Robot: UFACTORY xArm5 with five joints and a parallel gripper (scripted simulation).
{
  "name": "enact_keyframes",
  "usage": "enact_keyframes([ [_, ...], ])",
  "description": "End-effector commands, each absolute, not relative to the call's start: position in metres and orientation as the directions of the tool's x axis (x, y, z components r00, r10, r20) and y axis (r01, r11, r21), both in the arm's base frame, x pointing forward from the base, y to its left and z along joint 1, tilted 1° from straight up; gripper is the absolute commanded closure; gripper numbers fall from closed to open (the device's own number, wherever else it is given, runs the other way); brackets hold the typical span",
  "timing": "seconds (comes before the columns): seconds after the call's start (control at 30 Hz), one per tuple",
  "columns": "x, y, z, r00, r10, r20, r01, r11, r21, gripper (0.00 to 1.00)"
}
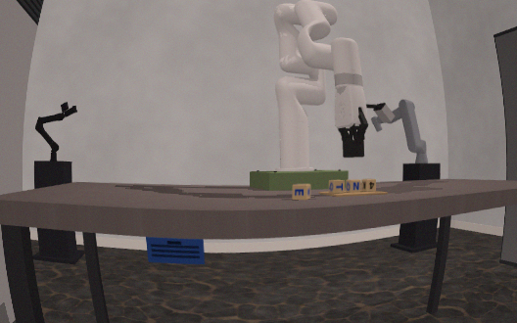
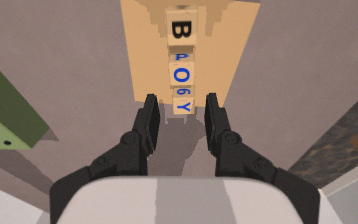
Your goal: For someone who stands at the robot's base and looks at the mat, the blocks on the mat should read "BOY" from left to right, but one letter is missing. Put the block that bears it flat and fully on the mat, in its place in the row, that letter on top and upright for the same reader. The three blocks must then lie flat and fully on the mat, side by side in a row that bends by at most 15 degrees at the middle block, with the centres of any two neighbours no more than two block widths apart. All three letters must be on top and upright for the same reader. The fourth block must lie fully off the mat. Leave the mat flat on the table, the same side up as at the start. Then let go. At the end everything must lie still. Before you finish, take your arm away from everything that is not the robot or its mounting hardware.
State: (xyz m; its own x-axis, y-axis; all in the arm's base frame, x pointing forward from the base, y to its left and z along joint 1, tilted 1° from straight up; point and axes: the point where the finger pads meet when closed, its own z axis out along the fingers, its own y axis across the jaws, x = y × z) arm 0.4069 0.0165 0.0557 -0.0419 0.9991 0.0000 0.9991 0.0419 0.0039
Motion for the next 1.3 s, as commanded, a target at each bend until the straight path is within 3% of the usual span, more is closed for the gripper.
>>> enact_keyframes([
  [0.0, 0.407, 0.017, 0.065, -0.042, 0.999, 0.000, 0.999, 0.042, 0.005, 0.53],
  [0.07, 0.407, 0.017, 0.065, -0.042, 0.999, 0.000, 0.999, 0.042, 0.005, 0.53],
  [0.1, 0.407, 0.017, 0.065, -0.042, 0.999, 0.000, 0.999, 0.042, 0.005, 0.00],
  [0.87, 0.407, 0.017, 0.067, -0.042, 0.999, 0.000, 0.999, 0.042, 0.005, 0.00],
  [1.27, 0.407, 0.017, 0.102, -0.042, 0.999, 0.000, 0.999, 0.042, 0.005, 0.00],
])
